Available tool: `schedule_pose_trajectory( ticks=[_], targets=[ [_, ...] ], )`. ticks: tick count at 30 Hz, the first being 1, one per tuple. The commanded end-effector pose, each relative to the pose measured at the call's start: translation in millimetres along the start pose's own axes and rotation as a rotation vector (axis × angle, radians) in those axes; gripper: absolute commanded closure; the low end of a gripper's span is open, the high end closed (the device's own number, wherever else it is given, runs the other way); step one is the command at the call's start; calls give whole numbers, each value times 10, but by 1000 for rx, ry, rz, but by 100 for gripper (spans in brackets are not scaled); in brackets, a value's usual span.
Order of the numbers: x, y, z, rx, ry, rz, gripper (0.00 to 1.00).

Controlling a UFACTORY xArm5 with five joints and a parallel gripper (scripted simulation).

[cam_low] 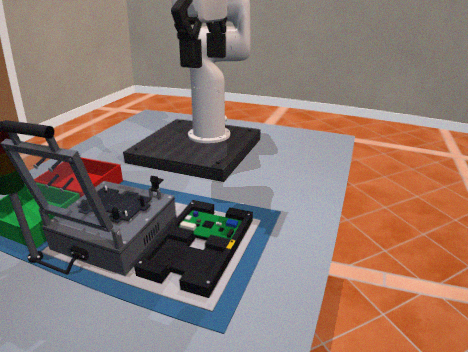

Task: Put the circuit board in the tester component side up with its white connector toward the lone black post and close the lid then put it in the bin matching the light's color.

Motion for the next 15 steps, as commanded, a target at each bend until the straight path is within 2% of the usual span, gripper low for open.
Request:
schedule_pose_trajectory(
  ticks=[1,9,15],
  targets=[
    [1,4,-16,-4,1,0,0],
    [1,4,30,-4,1,0,0],
    [1,5,226,-4,1,0,0]
  ],
)
Point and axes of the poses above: the point where the finger pads meet when closed, its own z axis out along the fingers, its own y axis across the jaws, x = y × z, the point moved 9 cm from there along -z, back along the fingers, and after that the axes turned 5 degrees about -z, right-handed, at the moved point
